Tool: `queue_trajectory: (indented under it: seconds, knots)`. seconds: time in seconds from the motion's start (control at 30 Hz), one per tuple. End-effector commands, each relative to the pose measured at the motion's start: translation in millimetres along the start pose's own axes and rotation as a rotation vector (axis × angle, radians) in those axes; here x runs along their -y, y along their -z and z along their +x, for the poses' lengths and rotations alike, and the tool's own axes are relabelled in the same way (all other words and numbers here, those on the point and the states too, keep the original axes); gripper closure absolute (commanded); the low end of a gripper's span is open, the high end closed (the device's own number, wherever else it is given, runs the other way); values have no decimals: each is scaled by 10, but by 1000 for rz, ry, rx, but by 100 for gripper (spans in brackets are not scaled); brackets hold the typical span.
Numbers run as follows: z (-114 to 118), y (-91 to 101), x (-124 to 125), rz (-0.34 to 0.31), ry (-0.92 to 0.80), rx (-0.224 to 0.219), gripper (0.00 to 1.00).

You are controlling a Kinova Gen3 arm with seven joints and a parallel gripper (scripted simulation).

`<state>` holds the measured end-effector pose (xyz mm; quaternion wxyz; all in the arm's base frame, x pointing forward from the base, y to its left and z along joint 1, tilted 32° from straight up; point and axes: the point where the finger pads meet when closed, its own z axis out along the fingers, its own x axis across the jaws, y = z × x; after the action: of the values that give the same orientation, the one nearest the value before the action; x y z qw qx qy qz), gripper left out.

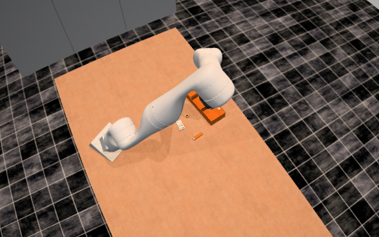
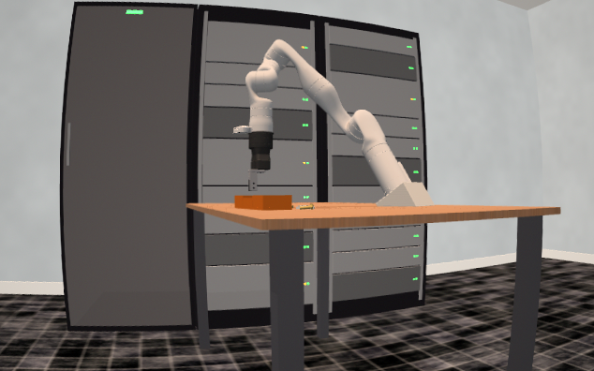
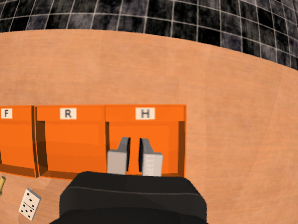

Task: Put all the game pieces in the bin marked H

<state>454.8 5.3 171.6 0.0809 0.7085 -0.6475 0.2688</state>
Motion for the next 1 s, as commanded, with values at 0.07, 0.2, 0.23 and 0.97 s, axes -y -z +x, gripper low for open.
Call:
queue_trajectory:
  seconds: [0.07, 0.2, 0.23, 0.97]
  knots:
    - [-4, -149, -30, -10, 3, -2, 69]
    - [-4, -202, -30, -10, 3, -2, 69]
    - [-4, -229, -31, -10, 3, -2, 69]
    - [-3, -352, -32, -10, 3, -2, 69]
